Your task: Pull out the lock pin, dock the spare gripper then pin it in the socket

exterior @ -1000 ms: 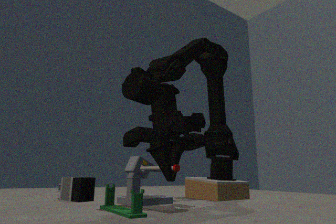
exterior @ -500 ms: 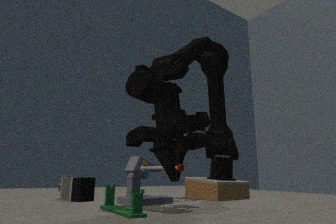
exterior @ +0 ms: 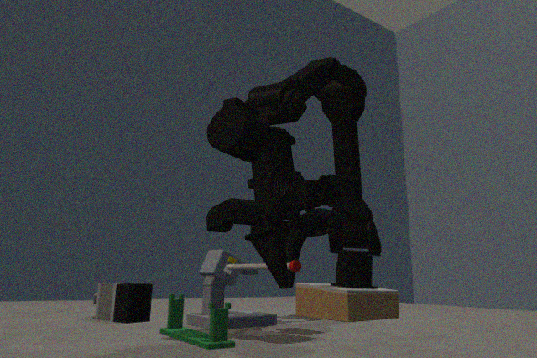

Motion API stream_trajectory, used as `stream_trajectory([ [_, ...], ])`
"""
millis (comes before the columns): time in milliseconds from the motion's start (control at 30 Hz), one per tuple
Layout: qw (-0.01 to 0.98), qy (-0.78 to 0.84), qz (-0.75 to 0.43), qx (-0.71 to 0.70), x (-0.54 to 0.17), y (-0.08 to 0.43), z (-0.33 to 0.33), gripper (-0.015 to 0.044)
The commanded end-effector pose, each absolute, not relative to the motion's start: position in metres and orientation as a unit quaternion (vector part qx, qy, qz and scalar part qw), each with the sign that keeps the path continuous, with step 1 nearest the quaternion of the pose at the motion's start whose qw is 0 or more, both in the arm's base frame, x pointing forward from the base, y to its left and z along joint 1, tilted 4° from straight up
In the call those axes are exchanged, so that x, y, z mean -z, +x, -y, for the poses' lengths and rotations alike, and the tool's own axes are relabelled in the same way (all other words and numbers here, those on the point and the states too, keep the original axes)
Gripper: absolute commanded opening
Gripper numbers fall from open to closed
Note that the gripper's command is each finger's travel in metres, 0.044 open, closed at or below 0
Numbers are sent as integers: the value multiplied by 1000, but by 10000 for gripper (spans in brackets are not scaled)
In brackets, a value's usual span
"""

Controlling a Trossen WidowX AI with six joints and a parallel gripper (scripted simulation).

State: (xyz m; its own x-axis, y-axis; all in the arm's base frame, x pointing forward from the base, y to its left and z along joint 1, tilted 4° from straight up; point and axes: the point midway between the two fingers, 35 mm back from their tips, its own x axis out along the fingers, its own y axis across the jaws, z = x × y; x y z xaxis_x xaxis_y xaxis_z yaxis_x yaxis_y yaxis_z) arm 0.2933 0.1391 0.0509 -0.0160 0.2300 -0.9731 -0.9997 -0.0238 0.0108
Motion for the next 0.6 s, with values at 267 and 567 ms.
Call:
stream_trajectory([
  [267, 545, -441, -440, -562, -56, 294, -149, 0],
  [567, 543, -440, -441, -563, -58, 294, -156, 0],
])
